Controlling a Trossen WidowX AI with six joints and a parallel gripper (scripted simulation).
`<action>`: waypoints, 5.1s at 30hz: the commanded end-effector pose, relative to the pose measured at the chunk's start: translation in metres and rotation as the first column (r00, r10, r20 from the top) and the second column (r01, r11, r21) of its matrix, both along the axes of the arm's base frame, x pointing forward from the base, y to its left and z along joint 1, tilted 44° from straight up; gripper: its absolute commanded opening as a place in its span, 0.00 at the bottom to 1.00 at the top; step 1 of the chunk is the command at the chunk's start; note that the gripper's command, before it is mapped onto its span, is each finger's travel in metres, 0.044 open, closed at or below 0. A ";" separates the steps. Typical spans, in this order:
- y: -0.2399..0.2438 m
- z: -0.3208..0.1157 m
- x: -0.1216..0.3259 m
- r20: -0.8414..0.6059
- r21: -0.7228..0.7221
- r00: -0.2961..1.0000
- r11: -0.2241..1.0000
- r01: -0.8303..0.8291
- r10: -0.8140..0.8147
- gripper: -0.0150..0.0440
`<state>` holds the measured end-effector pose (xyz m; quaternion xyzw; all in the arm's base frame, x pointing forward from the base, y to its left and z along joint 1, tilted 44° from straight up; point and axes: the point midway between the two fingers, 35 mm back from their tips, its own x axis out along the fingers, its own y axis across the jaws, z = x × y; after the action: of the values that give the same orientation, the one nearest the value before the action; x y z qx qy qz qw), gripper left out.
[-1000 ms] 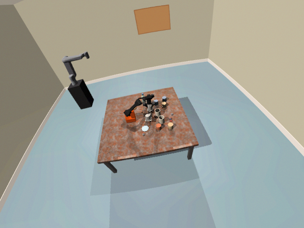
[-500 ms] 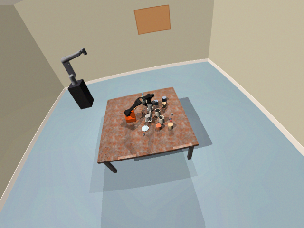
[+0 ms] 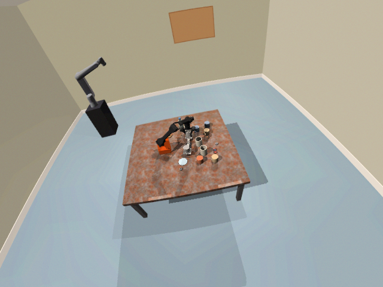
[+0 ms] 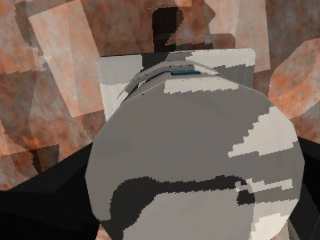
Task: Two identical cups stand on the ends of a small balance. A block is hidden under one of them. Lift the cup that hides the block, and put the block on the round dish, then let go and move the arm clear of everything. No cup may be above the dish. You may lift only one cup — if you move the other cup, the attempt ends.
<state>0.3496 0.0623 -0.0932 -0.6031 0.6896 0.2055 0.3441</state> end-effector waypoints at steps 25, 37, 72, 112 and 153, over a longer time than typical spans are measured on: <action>0.029 0.026 0.005 0.011 0.013 1.000 1.000 0.000 0.000 0.25; 0.040 0.037 0.005 0.011 0.014 1.000 1.000 0.000 0.000 0.25; 0.069 0.072 0.001 0.010 0.012 1.000 1.000 0.001 -0.001 0.25; 0.067 0.071 0.001 0.006 0.006 1.000 1.000 -0.001 0.001 0.25; 0.094 -0.083 -0.118 0.007 0.019 1.000 1.000 0.001 -0.001 0.25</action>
<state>0.2336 0.1589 -0.1707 -0.6036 0.6869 0.2105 0.3456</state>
